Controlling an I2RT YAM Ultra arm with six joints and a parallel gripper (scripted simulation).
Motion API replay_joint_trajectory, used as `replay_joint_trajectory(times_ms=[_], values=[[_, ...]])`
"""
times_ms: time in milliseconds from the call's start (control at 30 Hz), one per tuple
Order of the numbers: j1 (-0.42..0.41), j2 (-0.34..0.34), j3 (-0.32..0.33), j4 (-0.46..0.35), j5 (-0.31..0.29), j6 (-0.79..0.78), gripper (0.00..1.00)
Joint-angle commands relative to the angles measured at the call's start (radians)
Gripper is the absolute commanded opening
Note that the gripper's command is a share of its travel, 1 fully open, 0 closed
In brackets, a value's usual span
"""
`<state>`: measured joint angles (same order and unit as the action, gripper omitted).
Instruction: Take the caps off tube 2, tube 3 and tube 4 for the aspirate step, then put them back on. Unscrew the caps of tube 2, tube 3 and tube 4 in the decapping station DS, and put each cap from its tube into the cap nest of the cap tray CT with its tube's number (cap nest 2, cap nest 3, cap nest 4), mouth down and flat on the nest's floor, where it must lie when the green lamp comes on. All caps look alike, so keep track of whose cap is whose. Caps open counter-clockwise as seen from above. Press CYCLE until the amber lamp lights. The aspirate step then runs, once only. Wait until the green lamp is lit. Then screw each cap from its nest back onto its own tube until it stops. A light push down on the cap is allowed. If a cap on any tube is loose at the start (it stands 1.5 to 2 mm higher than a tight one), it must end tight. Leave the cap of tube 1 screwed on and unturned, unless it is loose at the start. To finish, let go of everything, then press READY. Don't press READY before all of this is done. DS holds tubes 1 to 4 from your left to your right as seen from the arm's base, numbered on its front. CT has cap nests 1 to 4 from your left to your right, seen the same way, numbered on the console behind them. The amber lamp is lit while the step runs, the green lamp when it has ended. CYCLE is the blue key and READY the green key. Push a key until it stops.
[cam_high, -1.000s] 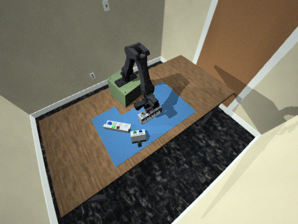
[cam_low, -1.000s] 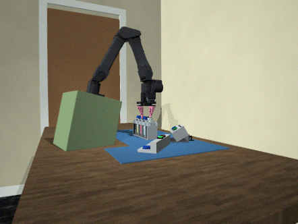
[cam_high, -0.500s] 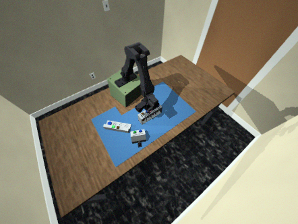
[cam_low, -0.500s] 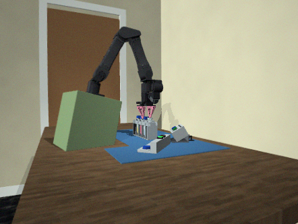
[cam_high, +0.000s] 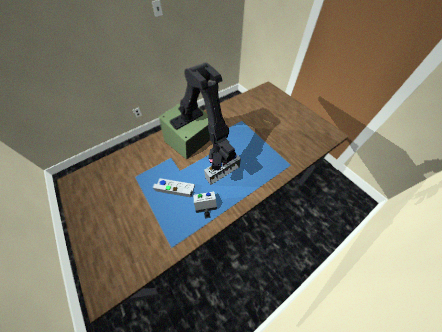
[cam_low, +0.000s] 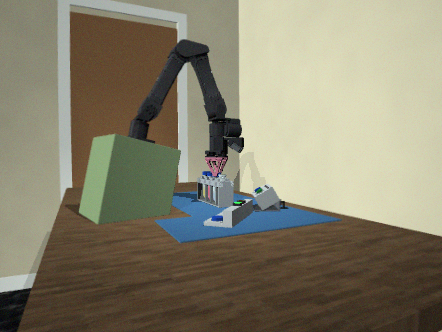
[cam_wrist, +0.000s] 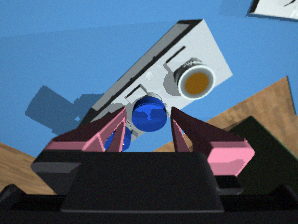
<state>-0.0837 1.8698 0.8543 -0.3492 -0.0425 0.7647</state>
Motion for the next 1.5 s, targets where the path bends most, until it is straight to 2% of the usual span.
replay_joint_trajectory(times_ms=[0, 33, 100, 133, 167, 200, 333, 400, 467, 500, 567, 600, 633, 667, 733, 767, 800, 833, 900, 1200, 1233, 1467], values=[[-0.001, -0.010, 0.002, 0.000, 0.001, -0.269, 0.49], [-0.001, -0.010, 0.002, 0.000, 0.001, -0.269, 0.49], [-0.001, -0.010, 0.001, 0.000, 0.001, -0.422, 0.49], [-0.001, -0.011, 0.001, 0.000, 0.001, -0.436, 0.49], [-0.001, -0.011, 0.001, 0.001, 0.001, -0.519, 0.49], [-0.001, -0.011, 0.001, 0.001, 0.001, -0.520, 0.49], [-0.002, -0.011, 0.001, 0.001, 0.001, -0.770, 0.49], [-0.002, -0.011, 0.001, 0.001, 0.001, -0.770, 0.49], [-0.002, -0.011, 0.001, 0.001, 0.001, -0.937, 0.49], [-0.002, -0.011, 0.001, 0.001, 0.001, -0.937, 0.49], [-0.002, -0.011, 0.001, 0.000, 0.001, -1.090, 0.49], [-0.002, -0.011, 0.001, 0.001, 0.000, -1.104, 0.49], [-0.002, -0.011, 0.001, 0.001, 0.000, -1.187, 0.49], [-0.002, -0.011, 0.001, 0.001, 0.000, -1.187, 0.49], [-0.002, -0.011, 0.001, 0.000, 0.000, -1.336, 0.49], [-0.002, -0.011, 0.001, 0.001, 0.000, -1.354, 0.49], [-0.002, -0.011, 0.001, 0.001, 0.000, -1.437, 0.49], [-0.002, -0.011, 0.001, 0.001, 0.000, -1.437, 0.49], [-0.002, -0.011, 0.001, 0.000, 0.000, -1.585, 0.49], [-0.002, -0.009, 0.001, 0.002, 0.000, -1.610, 0.49], [-0.002, -0.009, 0.001, 0.002, 0.000, -1.610, 0.00], [-0.002, -0.009, 0.001, 0.002, 0.000, -1.610, 0.00]])
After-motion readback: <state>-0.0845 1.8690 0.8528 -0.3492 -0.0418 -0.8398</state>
